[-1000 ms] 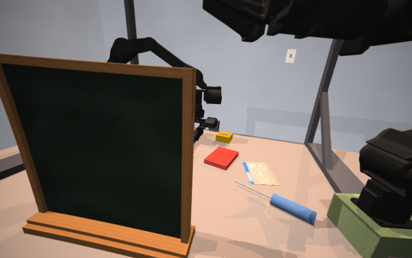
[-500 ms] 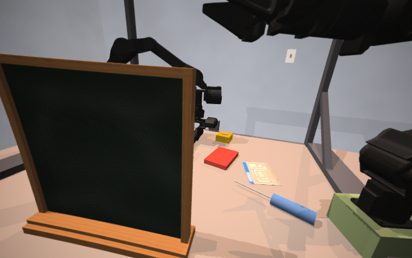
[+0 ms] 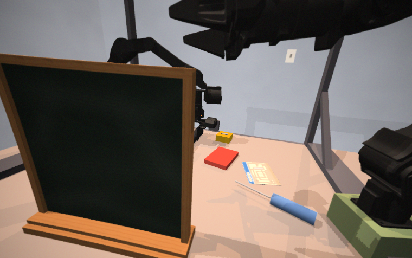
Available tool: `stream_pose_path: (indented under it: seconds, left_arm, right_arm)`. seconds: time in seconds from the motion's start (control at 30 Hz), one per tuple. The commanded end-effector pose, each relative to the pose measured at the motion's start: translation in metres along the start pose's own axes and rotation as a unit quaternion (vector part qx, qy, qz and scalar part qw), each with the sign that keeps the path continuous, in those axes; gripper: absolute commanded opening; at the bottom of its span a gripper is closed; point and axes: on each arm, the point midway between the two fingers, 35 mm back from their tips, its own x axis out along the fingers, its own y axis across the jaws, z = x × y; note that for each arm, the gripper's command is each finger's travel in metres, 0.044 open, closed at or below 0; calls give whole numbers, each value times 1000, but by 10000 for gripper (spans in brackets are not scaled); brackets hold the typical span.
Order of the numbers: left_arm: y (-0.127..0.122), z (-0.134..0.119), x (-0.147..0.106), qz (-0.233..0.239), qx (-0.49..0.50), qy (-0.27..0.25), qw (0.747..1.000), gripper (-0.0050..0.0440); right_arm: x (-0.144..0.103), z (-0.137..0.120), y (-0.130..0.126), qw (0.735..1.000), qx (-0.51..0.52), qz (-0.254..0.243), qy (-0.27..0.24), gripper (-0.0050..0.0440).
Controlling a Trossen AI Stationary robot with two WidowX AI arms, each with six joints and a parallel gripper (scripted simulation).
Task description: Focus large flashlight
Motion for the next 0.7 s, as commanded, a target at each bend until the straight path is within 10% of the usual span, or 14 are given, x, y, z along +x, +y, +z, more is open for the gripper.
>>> stream_pose_path:
  seconds: [0.0, 0.67]
  left_arm:
    - [-19, -4, 21, -29, 58, 39, 997, 440]
    - [-113, -65, 80, -180, 288, 179, 923, 440]
  right_arm:
    - [-16, 3, -6, 1000, -1, -20, -9, 130]
    - [-16, 3, -6, 1000, -1, -20, -9, 130]
